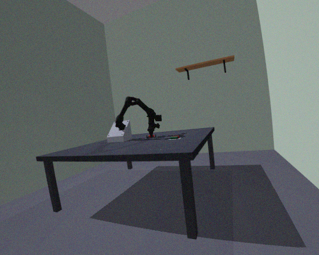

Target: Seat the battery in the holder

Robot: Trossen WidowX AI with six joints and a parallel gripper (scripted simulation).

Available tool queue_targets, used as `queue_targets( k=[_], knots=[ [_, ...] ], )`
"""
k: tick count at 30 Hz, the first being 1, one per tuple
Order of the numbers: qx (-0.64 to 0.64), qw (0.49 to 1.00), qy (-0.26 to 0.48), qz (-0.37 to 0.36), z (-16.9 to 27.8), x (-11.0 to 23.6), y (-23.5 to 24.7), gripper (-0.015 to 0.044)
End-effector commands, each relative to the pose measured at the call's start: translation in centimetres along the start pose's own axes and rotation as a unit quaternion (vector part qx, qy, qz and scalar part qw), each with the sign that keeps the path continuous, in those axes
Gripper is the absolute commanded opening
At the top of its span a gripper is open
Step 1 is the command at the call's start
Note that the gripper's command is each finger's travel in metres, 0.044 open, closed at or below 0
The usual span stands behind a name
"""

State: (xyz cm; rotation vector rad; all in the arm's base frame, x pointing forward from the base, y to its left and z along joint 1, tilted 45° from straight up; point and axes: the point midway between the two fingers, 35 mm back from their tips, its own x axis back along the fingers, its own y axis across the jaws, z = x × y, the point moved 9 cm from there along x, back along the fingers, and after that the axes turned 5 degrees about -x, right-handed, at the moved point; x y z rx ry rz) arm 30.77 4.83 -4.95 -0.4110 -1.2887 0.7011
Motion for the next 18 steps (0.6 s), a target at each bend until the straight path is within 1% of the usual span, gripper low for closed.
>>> queue_targets(
  k=[1,18],
  knots=[
    [-0.002,1.000,-0.010,0.001,0.07,-0.05,-0.22,0.0065],
    [-0.002,1.000,-0.020,-0.002,0.96,-0.16,-0.35,0.0065]
  ],
)
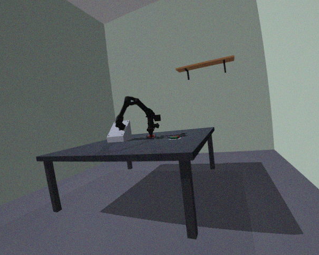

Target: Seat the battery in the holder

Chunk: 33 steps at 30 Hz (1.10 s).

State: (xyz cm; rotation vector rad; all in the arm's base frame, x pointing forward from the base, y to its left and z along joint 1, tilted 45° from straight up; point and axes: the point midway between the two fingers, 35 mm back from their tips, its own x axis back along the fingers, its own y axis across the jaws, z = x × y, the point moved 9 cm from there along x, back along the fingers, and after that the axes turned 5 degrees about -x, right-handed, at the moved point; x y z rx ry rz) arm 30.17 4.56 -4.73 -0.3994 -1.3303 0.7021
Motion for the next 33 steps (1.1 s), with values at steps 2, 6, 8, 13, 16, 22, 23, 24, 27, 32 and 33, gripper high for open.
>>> queue_targets(
  k=[2,6,8,13,16,22,23,24,27,32,33],
  knots=[
    [0.001,1.000,-0.001,0.001,0.43,-0.06,-0.17,0.0065],
    [0.001,1.000,-0.004,0.001,0.68,-0.08,-0.20,0.0065],
    [0.001,1.000,-0.005,0.001,0.80,-0.09,-0.22,0.0065],
    [0.001,1.000,-0.008,0.000,1.12,-0.12,-0.26,0.0065],
    [0.001,1.000,-0.010,-0.001,1.30,-0.14,-0.29,0.0065],
    [0.002,1.000,-0.009,-0.001,1.33,-0.14,-0.31,0.0065],
    [0.002,1.000,-0.009,-0.001,1.32,-0.13,-0.32,0.0065],
    [0.002,1.000,-0.010,-0.001,1.31,-0.13,-0.32,0.0065],
    [0.002,1.000,-0.010,-0.001,1.31,-0.13,-0.32,0.0065],
    [0.002,1.000,-0.010,-0.001,1.31,-0.13,-0.32,0.0144],
    [0.002,1.000,-0.010,-0.001,1.31,-0.13,-0.32,0.0167]
  ],
)
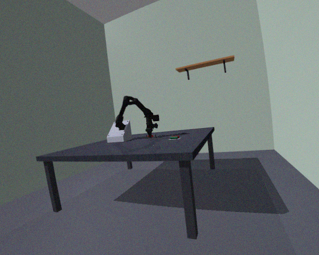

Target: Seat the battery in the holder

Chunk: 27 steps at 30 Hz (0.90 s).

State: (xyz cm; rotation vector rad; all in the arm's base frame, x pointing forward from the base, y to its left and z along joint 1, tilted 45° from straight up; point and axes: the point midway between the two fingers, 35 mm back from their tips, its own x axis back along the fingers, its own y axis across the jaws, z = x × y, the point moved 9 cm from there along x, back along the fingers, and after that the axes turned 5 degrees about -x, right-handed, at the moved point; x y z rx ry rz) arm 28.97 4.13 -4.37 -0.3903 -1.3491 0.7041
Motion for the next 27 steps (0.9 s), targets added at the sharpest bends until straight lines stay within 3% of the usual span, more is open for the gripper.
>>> queue_targets(
  k=[1,14,16,24,27],
  knots=[
    [0.002,1.000,0.000,0.001,0.0,0.0,-0.1,0.0167],
    [0.000,1.000,0.000,0.000,0.1,1.5,0.1,0.0167],
    [0.004,1.000,0.000,0.002,0.1,1.9,0.2,0.0220],
    [0.000,1.000,-0.001,-0.002,0.5,8.9,0.6,0.0430],
    [0.000,1.000,-0.001,-0.002,0.4,8.9,0.7,0.0440]
  ],
)
